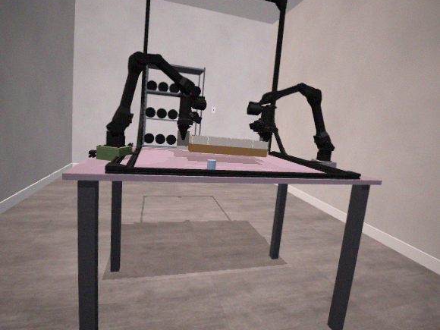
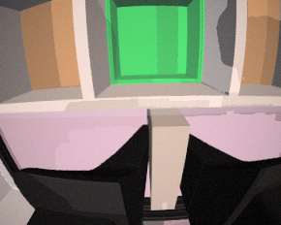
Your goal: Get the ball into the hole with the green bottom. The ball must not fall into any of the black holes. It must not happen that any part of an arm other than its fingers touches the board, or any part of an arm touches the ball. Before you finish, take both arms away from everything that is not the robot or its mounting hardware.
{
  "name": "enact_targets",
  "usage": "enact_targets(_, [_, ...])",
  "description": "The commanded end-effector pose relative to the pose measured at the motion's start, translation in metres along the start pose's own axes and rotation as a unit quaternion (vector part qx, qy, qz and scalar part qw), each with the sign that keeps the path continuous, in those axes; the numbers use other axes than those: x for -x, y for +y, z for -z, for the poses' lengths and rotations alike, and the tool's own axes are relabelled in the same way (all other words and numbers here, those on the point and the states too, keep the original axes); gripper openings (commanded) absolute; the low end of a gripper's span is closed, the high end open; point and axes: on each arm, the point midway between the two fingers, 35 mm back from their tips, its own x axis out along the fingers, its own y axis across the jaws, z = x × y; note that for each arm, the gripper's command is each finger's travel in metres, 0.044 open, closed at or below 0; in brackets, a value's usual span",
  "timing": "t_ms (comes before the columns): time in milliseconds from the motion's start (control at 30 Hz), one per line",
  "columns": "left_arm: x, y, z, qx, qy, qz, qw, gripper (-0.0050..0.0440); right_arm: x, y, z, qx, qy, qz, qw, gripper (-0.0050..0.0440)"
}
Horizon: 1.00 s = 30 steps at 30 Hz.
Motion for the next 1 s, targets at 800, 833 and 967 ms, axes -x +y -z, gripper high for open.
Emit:
enact_targets(800, [-0.005,0.001,0.0,0.001,-0.008,0.013,1.0,0.002,0.004,-0.002,0.002,0.0,0.011,-0.012,1.0,0.002])
enact_targets(833, [-0.007,0.001,0.0,0.001,-0.012,0.011,1.0,0.002,0.006,-0.002,0.001,0.001,0.015,-0.01,1.0,0.002])
enact_targets(967, [-0.009,0.001,0.0,0.001,-0.016,0.008,1.0,0.002,0.008,-0.001,0.001,0.001,0.019,-0.008,1.0,0.002])
